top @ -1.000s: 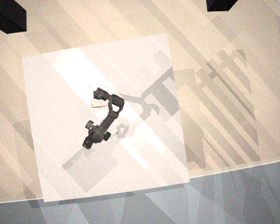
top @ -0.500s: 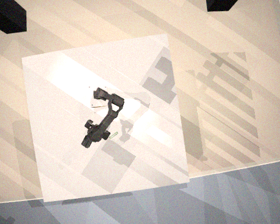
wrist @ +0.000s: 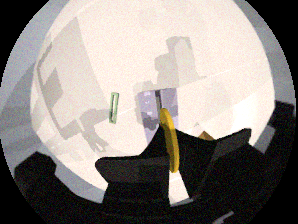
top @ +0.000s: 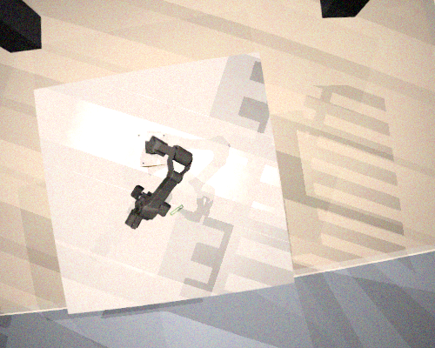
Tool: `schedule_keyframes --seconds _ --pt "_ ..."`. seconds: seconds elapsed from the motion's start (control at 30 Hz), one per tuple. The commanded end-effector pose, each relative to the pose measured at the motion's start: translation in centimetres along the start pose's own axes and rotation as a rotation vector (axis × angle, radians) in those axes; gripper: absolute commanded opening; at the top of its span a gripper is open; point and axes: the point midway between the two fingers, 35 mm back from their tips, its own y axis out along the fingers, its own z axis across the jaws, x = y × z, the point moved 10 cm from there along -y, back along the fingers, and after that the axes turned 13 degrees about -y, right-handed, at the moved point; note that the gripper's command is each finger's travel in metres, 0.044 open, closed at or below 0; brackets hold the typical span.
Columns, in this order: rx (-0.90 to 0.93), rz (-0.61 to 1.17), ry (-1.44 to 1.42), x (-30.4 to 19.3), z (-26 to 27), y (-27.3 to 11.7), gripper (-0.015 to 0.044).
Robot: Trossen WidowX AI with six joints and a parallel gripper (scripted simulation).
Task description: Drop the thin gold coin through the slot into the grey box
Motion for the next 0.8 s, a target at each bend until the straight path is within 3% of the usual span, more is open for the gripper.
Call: schedule_keyframes --seconds 0.0,0.77 --pt "-0.004 0.002 -0.007 -0.24 -0.29 0.07 0.0" --pt "0.001 0.0 0.005 -0.34 0.01 0.49 0.0"
